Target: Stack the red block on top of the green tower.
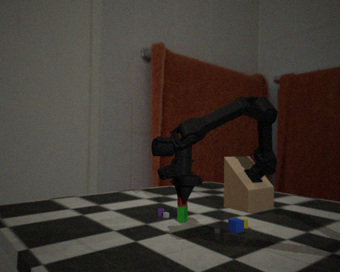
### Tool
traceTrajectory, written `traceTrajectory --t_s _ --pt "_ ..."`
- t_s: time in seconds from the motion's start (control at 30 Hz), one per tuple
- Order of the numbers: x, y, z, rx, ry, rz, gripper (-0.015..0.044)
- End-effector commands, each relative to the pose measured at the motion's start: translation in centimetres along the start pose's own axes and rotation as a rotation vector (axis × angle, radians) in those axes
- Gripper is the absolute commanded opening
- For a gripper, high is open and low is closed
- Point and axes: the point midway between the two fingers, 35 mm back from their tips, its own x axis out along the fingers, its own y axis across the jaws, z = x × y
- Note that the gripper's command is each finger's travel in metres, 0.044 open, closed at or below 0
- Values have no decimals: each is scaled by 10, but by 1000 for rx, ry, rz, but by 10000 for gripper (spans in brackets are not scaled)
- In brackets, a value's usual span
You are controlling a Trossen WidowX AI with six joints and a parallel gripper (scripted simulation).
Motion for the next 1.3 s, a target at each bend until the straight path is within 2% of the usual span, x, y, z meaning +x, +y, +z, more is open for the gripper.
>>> traceTrajectory --t_s 0.0,0.63,1.17,1.2,1.27 --pt "2 0 -1 6 3 4 0" --pt "-3 0 -1 6 3 4 0" --pt "1 0 -1 4 2 0 420" --pt "1 0 -1 4 2 0 440" --pt "1 0 -1 4 2 0 440"
